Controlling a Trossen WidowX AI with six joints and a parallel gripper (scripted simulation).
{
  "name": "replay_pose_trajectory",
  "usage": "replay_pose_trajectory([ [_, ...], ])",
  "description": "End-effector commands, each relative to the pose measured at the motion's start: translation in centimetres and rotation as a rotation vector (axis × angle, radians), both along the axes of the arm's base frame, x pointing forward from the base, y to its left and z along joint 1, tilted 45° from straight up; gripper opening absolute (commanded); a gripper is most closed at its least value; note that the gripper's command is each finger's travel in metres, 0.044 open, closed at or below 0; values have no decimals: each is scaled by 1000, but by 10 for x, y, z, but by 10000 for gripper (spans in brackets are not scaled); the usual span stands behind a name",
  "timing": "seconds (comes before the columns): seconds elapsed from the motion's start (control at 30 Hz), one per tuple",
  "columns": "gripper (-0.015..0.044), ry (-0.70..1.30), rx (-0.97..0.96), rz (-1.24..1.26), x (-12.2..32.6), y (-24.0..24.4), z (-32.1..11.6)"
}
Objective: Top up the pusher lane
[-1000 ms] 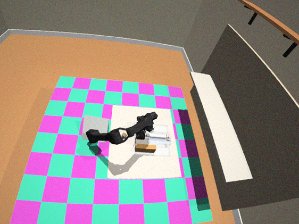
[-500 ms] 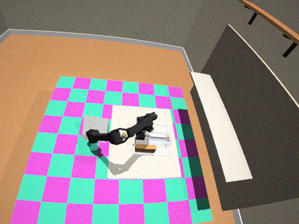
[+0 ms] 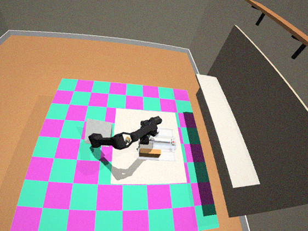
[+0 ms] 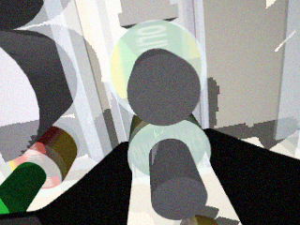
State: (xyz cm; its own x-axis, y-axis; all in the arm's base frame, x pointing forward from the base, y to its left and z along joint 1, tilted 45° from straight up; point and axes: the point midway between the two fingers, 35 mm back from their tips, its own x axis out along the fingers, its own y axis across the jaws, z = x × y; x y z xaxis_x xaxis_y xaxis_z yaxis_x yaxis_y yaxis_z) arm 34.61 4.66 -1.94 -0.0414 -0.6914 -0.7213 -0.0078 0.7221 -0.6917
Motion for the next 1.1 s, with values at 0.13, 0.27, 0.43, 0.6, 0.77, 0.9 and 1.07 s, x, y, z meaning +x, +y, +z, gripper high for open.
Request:
replay_pose_trajectory([
  [0.13, 0, -12, -8, 7, 2, -1, 1],
  [0.27, 0, -12, -8, 7, 1, -1, 1],
  [0.43, 0, -12, -8, 7, 0, -1, 1],
  [0.6, 0, -12, -8, 7, -1, -1, 1],
  [0.77, 0, -12, -8, 7, -2, -1, 1],
  [0.9, 0, -12, -8, 7, -2, -1, 1],
  [1.07, 0, -12, -8, 7, -3, -1, 1],
])
